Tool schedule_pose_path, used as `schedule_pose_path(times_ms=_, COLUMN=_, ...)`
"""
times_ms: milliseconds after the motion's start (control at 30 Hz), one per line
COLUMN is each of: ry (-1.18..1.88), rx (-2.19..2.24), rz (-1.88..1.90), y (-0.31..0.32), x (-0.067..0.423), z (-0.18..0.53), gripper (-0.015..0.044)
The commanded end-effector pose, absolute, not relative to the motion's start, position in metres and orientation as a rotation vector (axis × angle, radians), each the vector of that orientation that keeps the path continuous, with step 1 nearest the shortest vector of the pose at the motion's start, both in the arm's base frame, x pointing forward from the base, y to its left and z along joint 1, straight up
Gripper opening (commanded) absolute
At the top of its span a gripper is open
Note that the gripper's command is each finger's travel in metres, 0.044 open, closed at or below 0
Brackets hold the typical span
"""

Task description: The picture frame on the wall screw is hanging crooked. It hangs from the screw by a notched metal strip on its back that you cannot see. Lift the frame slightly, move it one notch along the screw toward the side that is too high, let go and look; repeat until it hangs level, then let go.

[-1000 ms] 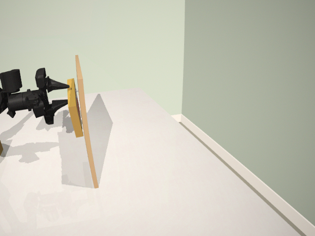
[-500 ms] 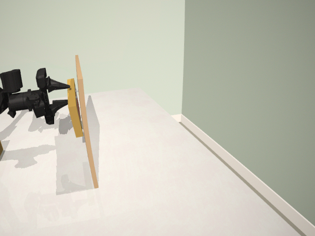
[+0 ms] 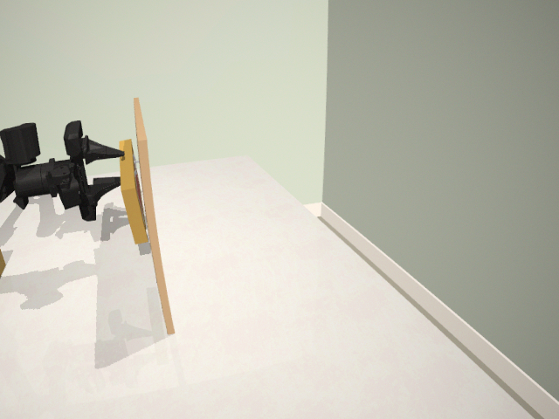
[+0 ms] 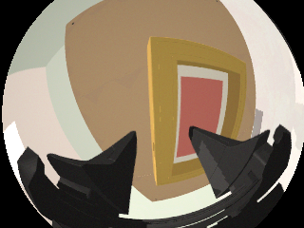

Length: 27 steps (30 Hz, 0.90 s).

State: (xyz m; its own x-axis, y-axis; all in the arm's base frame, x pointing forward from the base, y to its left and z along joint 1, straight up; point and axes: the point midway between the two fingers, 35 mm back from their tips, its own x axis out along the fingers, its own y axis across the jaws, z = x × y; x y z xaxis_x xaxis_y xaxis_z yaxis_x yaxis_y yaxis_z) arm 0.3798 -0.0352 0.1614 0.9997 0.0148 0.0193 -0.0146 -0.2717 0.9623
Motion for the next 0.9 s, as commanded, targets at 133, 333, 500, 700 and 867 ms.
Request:
schedule_pose_path(times_ms=133, ry=-0.005, rx=1.848, rz=0.025, y=-0.0364, x=0.3801, z=0.1616, gripper=0.0234)
schedule_pose_path(times_ms=333, ry=-0.005, rx=1.848, rz=0.025, y=-0.0364, x=0.3801, z=0.1616, gripper=0.0096)
schedule_pose_path(times_ms=500, ry=-0.005, rx=1.848, rz=0.025, y=-0.0364, x=0.3801, z=0.1616, gripper=0.0062)
schedule_pose_path(times_ms=700, ry=-0.005, rx=1.848, rz=0.025, y=-0.0364, x=0.3801, z=0.1616, gripper=0.0000)
schedule_pose_path(times_ms=867, ry=-0.005, rx=1.848, rz=0.025, y=-0.0362, x=0.3801, z=0.1618, gripper=0.0000)
